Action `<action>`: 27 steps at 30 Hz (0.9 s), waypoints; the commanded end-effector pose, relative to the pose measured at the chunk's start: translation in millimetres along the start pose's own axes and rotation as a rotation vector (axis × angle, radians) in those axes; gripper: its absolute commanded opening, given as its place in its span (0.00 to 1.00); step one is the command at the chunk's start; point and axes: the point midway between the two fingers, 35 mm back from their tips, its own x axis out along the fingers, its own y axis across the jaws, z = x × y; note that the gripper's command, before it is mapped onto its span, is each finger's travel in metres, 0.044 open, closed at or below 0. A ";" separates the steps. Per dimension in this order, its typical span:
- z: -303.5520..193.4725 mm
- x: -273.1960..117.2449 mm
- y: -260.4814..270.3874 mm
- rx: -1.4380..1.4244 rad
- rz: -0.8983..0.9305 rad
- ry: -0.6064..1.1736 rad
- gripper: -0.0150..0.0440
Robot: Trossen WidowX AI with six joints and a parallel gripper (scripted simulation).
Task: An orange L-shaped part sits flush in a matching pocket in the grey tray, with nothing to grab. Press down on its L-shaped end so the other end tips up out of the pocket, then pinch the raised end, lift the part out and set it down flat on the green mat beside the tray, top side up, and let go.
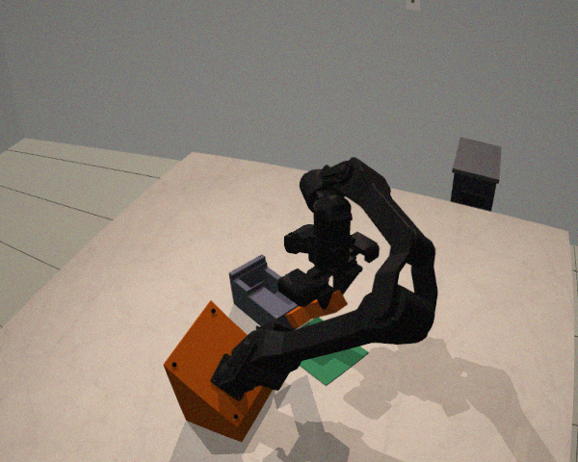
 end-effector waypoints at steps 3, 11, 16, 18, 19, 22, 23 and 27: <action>-1.7 8.5 -0.6 0.005 -0.008 -0.004 0.25; -1.7 20.8 -0.8 0.005 -0.008 -0.004 0.25; -1.7 28.4 -0.9 0.005 -0.008 -0.004 0.25; -1.7 31.4 -1.0 0.005 -0.009 -0.004 0.25; -1.7 33.0 -1.0 0.005 -0.009 -0.003 0.25; -1.8 37.5 -1.1 0.005 -0.009 -0.003 0.25; -1.8 39.1 -1.1 0.005 -0.009 -0.003 0.25; -1.8 45.1 -1.2 0.005 -0.009 -0.003 0.25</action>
